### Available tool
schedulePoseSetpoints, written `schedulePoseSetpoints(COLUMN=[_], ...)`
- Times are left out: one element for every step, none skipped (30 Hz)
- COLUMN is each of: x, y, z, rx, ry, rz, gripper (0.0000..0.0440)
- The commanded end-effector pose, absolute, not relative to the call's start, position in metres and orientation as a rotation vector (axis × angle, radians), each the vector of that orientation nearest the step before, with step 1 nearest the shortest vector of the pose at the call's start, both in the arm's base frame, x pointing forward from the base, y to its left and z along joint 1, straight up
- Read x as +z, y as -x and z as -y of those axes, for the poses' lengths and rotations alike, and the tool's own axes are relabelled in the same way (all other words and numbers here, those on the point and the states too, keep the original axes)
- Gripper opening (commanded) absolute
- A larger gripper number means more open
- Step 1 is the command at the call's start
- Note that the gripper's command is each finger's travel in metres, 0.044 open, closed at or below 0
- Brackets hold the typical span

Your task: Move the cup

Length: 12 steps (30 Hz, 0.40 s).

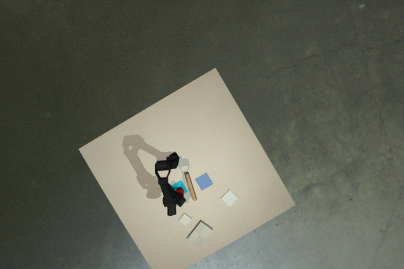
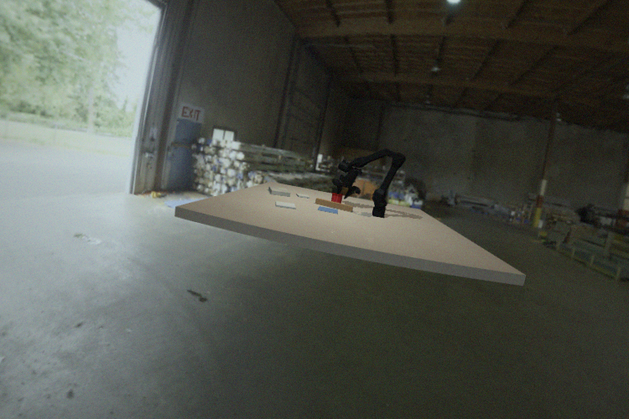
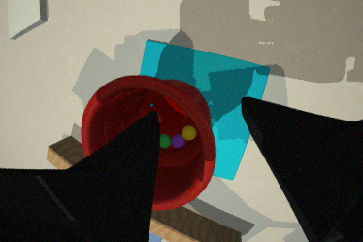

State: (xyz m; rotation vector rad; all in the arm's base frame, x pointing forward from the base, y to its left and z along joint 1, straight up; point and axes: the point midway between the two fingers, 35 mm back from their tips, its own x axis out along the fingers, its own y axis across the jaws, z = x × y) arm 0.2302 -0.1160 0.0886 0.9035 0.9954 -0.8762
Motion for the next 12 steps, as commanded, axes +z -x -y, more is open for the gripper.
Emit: schedulePoseSetpoints(x=[0.096, 0.098, 0.1, 0.102, 0.104, 0.107, 0.109, 0.112, 0.115, 0.118, 0.121, 0.124], y=[-0.227, -0.227, -0.226, -0.226, -0.225, -0.224, -0.224, -0.223, -0.223, -0.222, -0.222, -0.222], z=[0.116, 0.116, 0.117, 0.117, 0.117, 0.118, 0.118, 0.119, 0.119, 0.12, 0.121, 0.122], rx=[-0.86, -0.858, -0.857, -0.855, -0.854, -0.852, -0.851, -0.85, -0.848, -0.847, -0.845, -0.844], ry=[-0.909, -0.91, -0.912, -0.913, -0.914, -0.915, -0.915, -0.916, -0.915, -0.915, -0.914, -0.913], rz=[-0.971, -0.964, -0.958, -0.951, -0.944, -0.937, -0.93, -0.923, -0.915, -0.907, -0.898, -0.888], gripper=[0.0269, 0.0275, 0.028, 0.0285, 0.0288, 0.0291, 0.0293, 0.0295, 0.0296, 0.0298, 0.0301, 0.0306])
